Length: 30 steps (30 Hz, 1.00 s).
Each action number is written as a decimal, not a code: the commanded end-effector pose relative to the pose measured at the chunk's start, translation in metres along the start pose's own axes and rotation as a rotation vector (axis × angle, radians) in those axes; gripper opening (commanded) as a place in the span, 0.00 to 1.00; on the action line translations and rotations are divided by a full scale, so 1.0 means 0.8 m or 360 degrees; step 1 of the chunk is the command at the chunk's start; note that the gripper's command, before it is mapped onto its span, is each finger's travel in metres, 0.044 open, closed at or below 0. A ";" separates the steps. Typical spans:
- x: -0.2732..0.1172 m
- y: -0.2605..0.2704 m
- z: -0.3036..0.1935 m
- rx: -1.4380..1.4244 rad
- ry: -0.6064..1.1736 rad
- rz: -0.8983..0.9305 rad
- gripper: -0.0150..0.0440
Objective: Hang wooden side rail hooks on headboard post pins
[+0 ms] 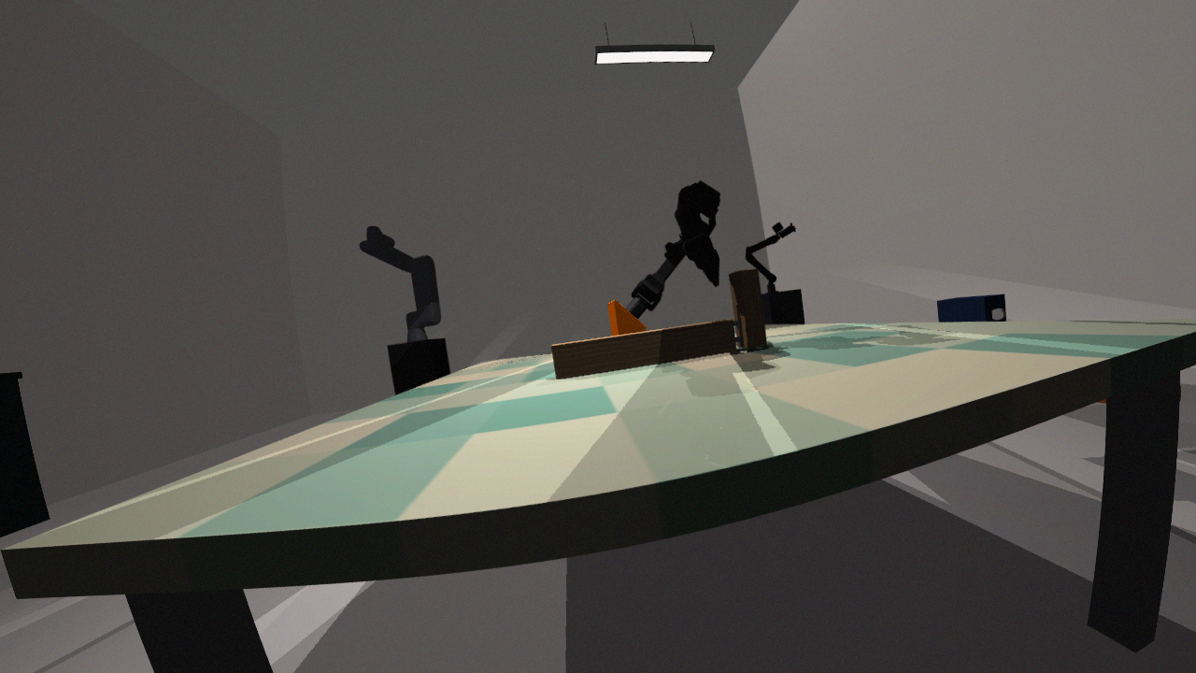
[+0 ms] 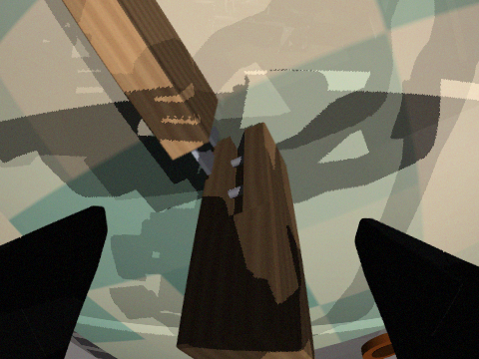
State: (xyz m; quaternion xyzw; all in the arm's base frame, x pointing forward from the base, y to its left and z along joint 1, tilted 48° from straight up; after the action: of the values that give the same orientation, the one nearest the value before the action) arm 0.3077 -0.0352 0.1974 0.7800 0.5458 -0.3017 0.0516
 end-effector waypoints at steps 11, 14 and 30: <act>0.002 0.002 -0.003 0.0100 0.0006 -0.0022 1.00; 0.002 0.002 -0.003 0.0100 0.0006 -0.0022 1.00; 0.013 0.057 0.024 -0.0454 -0.0178 -0.0104 1.00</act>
State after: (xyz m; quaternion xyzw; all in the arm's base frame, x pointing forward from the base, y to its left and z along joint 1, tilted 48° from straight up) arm 0.3281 -0.0437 0.1829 0.7566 0.5763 -0.2855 0.1184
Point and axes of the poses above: the point midway between the two fingers, 35 mm back from their tips, its own x axis out along the fingers, its own y axis across the jaws, z = x × y, the point moved 7 cm from there along -x, back along the fingers, and after that the axes turned 8 degrees about -x, right-handed, at the moved point
